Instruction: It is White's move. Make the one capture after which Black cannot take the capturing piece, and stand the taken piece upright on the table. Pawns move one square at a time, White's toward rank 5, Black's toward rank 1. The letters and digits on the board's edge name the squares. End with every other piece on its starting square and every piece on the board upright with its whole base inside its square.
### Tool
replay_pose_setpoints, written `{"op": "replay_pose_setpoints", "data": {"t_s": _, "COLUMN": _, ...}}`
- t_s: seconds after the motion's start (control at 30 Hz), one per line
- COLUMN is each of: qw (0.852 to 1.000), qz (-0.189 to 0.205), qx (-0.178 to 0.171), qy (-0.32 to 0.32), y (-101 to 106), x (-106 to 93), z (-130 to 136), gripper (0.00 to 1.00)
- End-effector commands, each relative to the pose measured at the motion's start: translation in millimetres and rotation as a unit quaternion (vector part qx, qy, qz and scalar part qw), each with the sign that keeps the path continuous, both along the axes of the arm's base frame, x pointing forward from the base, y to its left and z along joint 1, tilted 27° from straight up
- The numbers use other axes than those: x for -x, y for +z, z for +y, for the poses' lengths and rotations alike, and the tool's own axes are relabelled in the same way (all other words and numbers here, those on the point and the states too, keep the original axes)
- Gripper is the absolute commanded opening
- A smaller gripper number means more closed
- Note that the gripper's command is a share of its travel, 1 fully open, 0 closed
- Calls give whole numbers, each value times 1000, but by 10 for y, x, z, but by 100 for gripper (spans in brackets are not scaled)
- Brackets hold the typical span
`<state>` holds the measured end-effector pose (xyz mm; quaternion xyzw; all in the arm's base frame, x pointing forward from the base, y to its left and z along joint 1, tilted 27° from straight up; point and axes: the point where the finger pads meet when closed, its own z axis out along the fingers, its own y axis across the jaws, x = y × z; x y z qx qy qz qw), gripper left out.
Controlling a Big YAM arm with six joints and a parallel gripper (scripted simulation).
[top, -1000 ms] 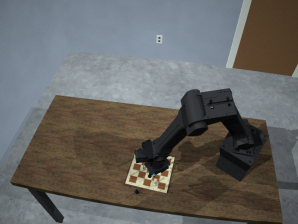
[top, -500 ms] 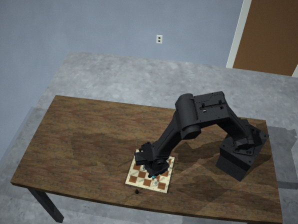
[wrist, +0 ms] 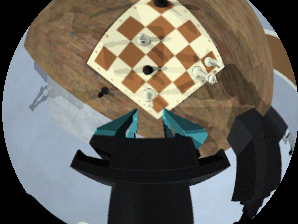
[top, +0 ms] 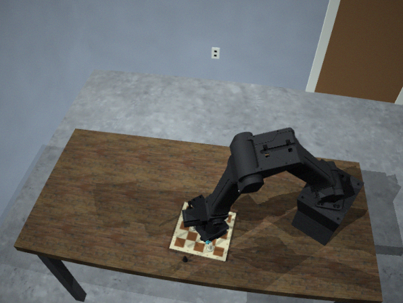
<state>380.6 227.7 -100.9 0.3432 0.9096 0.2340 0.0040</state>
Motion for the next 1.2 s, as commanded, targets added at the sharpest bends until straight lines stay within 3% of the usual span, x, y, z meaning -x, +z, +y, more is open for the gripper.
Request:
{"op": "replay_pose_setpoints", "data": {"t_s": 0.0, "qw": 1000, "qz": -7, "qx": -4, "qy": -1, "y": -3, "x": -61, "z": 91, "gripper": 41}}
{"op": "replay_pose_setpoints", "data": {"t_s": 0.1, "qw": 1000, "qz": -17, "qx": -9, "qy": -1, "y": 90, "x": -106, "z": 119, "gripper": 41}}
{"op": "replay_pose_setpoints", "data": {"t_s": 0.23, "qw": 1000, "qz": -6, "qx": -3, "qy": -2, "y": -18, "x": -60, "z": 97, "gripper": 41}}
{"op": "replay_pose_setpoints", "data": {"t_s": 0.4, "qw": 1000, "qz": -15, "qx": -8, "qy": -1, "y": 62, "x": -98, "z": 115, "gripper": 41}}
{"op": "replay_pose_setpoints", "data": {"t_s": 1.17, "qw": 1000, "qz": -14, "qx": -7, "qy": -1, "y": 55, "x": -91, "z": 113, "gripper": 41}}
